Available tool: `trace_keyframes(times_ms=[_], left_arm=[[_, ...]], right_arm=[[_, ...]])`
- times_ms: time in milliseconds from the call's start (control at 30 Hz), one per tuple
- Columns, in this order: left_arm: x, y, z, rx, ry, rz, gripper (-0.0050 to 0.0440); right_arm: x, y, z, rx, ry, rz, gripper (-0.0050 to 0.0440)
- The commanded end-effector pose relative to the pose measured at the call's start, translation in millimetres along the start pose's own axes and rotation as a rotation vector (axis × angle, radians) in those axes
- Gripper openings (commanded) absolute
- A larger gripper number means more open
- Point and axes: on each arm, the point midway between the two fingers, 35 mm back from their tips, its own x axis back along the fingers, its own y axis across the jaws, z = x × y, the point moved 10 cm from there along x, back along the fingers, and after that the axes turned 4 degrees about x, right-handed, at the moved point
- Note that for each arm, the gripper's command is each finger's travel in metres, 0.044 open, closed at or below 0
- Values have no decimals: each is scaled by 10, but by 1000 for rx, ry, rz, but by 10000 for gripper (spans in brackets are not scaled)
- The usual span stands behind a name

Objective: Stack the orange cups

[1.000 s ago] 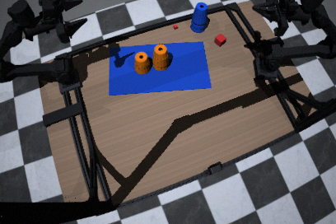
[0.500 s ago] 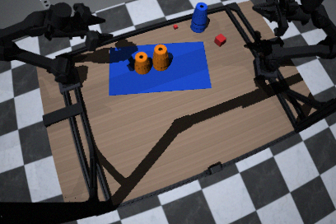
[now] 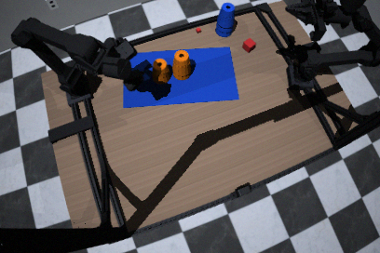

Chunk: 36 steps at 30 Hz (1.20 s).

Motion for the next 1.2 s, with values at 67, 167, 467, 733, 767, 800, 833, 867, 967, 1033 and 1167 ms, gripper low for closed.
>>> trace_keyframes(times_ms=[67, 167, 467, 733, 767, 800, 833, 867, 967, 1033, 1167], left_arm=[[-123, -438, 347, -123, -35, -156, 440], [-164, -645, 576, -203, -94, -231, 440], [-210, -1043, 1205, -411, -317, -327, 440], [-214, -1109, 1354, -457, -375, -330, 440], [-214, -1109, 1354, -457, -375, -330, 440], [-214, -1109, 1354, -457, -375, -330, 440], [-214, -1109, 1354, -457, -375, -330, 440], [-214, -1109, 1354, -457, -375, -330, 440], [-214, -1109, 1354, -457, -375, -330, 440], [-214, -1109, 1354, -457, -375, -330, 440], [-214, -1109, 1354, -457, -375, -330, 440]], right_arm=[[1, 1, 1, -3, 0, 1, 0], [1, 1, 1, -3, 0, 1, 0], [1, 1, 1, -3, 0, 1, 0], [0, 0, 0, -3, 0, 1, 48], [-2, 0, 0, -3, 1, 1, 72], [-7, 0, -1, -4, 2, 1, 96], [-14, 0, -2, -5, 4, 1, 120], [-24, 0, -4, -6, 7, 1, 144], [-38, -1, -7, -8, 11, 1, 168], [-78, -2, -14, -12, 21, 2, 216], [-216, -8, -33, -29, 58, 5, 312]])
